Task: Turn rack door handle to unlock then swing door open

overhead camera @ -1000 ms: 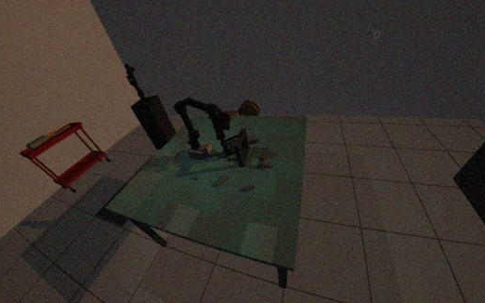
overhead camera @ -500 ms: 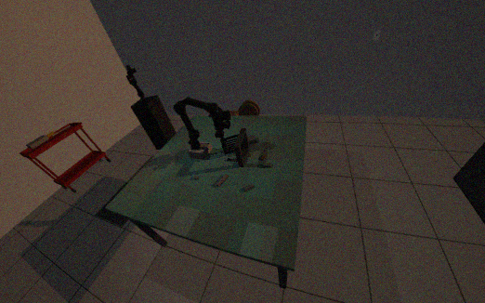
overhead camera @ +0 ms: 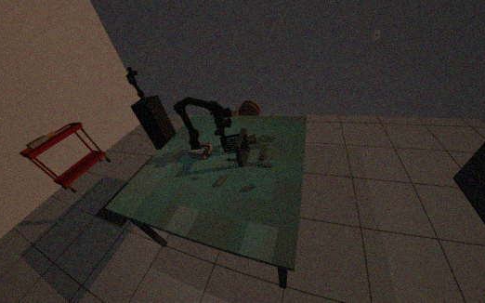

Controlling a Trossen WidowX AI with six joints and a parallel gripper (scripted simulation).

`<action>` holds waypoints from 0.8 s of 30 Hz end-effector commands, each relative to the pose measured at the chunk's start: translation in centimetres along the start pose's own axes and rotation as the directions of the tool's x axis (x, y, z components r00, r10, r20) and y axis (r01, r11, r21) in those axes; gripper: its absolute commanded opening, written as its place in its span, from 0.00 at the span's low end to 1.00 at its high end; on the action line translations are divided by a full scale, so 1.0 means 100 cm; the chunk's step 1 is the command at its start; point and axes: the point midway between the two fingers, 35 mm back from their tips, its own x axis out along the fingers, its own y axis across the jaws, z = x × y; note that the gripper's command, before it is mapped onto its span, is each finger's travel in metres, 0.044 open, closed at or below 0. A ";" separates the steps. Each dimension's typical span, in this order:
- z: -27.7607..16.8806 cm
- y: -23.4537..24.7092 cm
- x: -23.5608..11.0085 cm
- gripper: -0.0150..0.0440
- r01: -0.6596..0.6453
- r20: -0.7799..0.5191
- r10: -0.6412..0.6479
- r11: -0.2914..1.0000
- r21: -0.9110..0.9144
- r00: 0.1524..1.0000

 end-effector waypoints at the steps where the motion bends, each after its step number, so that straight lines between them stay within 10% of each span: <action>1: 0.003 0.009 0.001 0.28 -0.001 -0.001 0.001 0.998 0.068 1.000; 24: 0.015 0.043 0.000 0.28 -0.004 0.000 0.004 0.954 0.299 1.000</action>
